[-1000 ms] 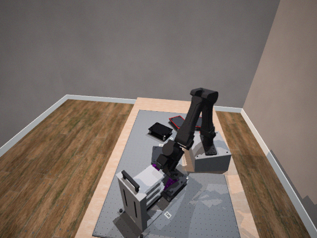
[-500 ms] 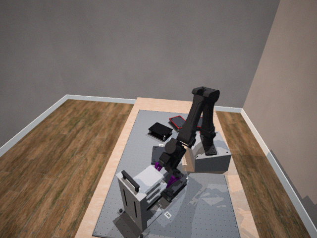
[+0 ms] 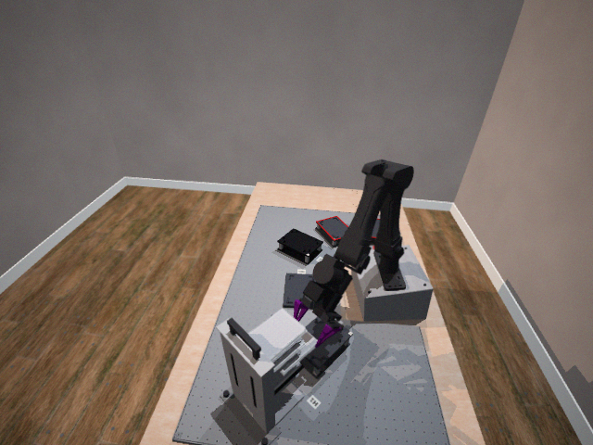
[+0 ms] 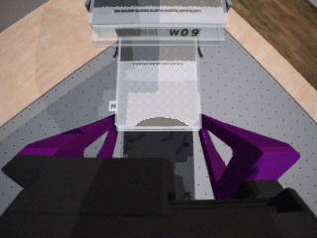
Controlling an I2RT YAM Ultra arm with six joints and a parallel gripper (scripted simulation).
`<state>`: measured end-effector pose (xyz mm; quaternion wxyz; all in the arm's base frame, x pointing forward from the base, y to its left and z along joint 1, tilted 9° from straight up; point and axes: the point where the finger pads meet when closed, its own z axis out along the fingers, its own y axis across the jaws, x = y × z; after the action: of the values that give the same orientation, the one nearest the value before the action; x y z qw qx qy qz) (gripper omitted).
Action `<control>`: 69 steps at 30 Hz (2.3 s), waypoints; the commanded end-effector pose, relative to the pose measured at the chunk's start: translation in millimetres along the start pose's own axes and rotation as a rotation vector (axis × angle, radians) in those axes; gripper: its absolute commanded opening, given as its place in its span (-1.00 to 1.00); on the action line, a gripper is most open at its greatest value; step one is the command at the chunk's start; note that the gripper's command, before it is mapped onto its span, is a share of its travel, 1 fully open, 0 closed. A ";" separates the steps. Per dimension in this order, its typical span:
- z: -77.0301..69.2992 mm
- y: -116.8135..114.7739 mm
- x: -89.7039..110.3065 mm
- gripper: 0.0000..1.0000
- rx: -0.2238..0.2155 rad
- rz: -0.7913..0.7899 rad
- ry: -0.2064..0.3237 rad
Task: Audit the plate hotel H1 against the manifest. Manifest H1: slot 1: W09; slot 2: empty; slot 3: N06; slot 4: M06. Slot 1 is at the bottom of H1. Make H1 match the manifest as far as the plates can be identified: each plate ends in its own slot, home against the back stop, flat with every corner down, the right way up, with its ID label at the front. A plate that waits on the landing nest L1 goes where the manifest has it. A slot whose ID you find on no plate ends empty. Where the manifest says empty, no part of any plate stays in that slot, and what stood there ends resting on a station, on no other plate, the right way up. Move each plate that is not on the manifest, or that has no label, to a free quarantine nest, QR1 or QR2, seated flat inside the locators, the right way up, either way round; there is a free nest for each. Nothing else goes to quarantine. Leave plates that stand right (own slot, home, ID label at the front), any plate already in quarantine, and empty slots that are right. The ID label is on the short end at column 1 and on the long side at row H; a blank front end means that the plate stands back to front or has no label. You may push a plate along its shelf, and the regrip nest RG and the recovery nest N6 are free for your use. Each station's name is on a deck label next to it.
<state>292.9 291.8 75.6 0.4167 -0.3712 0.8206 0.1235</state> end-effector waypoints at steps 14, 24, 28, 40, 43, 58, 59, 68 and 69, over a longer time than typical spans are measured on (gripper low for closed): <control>-16.1 -0.4 4.6 0.72 0.001 0.000 -0.022; -24.5 -0.4 13.2 0.72 0.001 0.000 -0.022; -27.3 -0.4 16.0 0.72 0.001 0.000 -0.022; -38.5 -0.4 27.5 0.72 0.001 0.000 -0.021; -39.5 -0.4 28.4 0.72 0.001 0.000 -0.021; -52.6 -0.4 41.7 0.72 0.001 0.000 -0.021; -52.6 -0.4 41.7 0.72 0.001 0.000 -0.021; -59.0 -0.4 48.2 0.72 0.001 0.000 -0.021; -59.0 -0.4 48.2 0.72 0.001 0.000 -0.021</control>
<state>237.6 233.7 64.6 0.4105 -0.3735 0.8231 0.1205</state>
